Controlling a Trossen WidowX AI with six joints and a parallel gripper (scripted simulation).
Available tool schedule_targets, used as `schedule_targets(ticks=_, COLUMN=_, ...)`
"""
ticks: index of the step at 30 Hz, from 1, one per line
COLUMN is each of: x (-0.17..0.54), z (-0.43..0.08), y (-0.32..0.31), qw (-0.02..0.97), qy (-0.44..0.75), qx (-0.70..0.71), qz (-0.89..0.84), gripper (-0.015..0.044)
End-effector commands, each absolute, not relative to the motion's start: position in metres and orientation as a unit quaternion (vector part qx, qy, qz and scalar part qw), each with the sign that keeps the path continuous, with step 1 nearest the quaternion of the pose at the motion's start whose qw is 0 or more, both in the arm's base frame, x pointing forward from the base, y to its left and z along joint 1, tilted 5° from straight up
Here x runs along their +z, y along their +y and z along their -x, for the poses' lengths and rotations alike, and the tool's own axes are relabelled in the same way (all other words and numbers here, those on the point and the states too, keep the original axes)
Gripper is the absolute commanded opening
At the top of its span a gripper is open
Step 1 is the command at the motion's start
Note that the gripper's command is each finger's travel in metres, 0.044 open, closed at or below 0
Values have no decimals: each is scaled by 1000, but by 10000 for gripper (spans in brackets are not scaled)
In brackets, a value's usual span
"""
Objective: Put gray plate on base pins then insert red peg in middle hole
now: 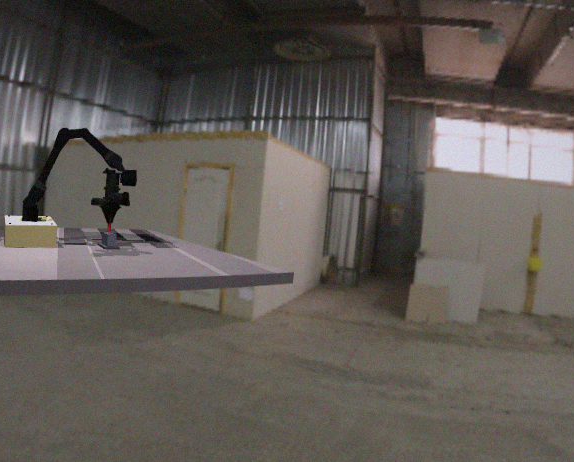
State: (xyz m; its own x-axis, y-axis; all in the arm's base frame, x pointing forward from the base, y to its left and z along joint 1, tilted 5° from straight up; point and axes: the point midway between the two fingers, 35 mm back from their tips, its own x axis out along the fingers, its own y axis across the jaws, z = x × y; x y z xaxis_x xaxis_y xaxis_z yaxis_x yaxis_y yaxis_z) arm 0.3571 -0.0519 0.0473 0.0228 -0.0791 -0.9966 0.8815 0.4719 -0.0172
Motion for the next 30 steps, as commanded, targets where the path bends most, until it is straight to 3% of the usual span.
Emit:
schedule_targets(ticks=1, x=47, z=-358, y=-51, qw=627, qy=584, qx=-383, qz=-344, gripper=0)
schedule_targets(ticks=19, x=47, z=-358, y=-53, qw=627, qy=584, qx=-384, qz=-344, gripper=0)
schedule_targets(ticks=25, x=47, z=-358, y=-53, qw=627, qy=584, qx=-384, qz=-344, gripper=150)
schedule_targets(ticks=30, x=47, z=-358, y=-53, qw=627, qy=584, qx=-384, qz=-344, gripper=150)
